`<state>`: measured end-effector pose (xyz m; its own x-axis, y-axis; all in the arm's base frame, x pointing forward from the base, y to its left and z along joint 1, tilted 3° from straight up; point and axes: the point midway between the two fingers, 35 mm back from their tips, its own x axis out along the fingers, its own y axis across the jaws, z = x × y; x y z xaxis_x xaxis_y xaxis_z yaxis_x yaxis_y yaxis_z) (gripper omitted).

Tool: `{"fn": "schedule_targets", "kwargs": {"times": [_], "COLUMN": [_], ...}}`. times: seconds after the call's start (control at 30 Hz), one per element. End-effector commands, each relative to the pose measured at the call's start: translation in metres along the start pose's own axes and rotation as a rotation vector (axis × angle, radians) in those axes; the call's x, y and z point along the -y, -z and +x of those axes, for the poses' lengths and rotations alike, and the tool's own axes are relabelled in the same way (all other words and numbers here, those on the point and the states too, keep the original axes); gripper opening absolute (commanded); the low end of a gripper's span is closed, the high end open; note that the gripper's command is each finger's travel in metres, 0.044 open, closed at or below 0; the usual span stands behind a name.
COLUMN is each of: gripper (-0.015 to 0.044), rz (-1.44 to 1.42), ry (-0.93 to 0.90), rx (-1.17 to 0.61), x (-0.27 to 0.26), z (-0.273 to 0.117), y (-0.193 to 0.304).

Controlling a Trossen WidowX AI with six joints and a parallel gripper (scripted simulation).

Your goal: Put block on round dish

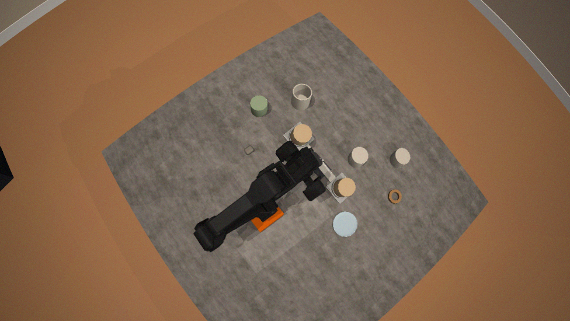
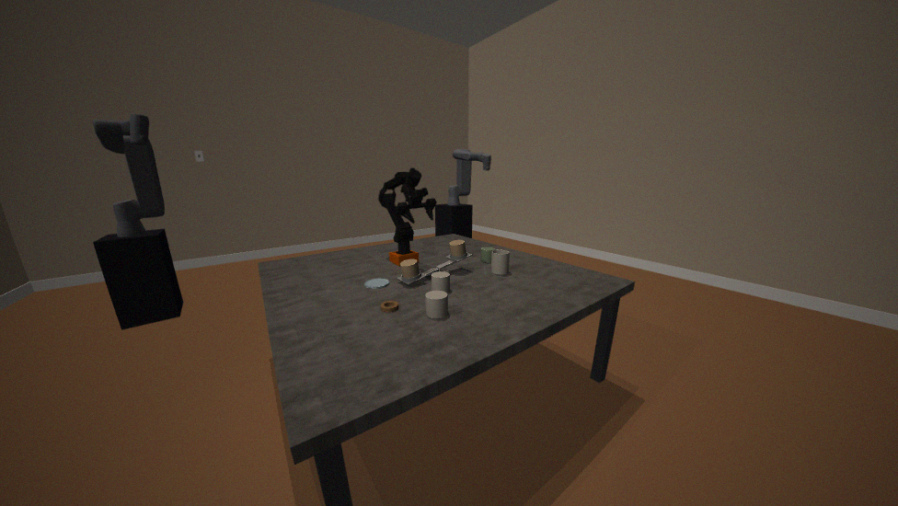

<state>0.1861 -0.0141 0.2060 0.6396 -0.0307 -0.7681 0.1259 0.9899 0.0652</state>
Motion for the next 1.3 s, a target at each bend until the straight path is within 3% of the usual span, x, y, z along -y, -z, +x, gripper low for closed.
{"fn": "schedule_targets", "kwargs": {"times": [0.0,0.7,1.27], "gripper": [0.0440,0.0440,0.0440], "rz": [0.104,0.737,1.224], "ry": [0.034,0.222,0.479], "rx": [-0.053,-0.313,-0.479], "x": [0.007,0.052,0.106], "z": [0.008,0.067,0.129], "y": [-0.008,-0.037,-0.037]}}
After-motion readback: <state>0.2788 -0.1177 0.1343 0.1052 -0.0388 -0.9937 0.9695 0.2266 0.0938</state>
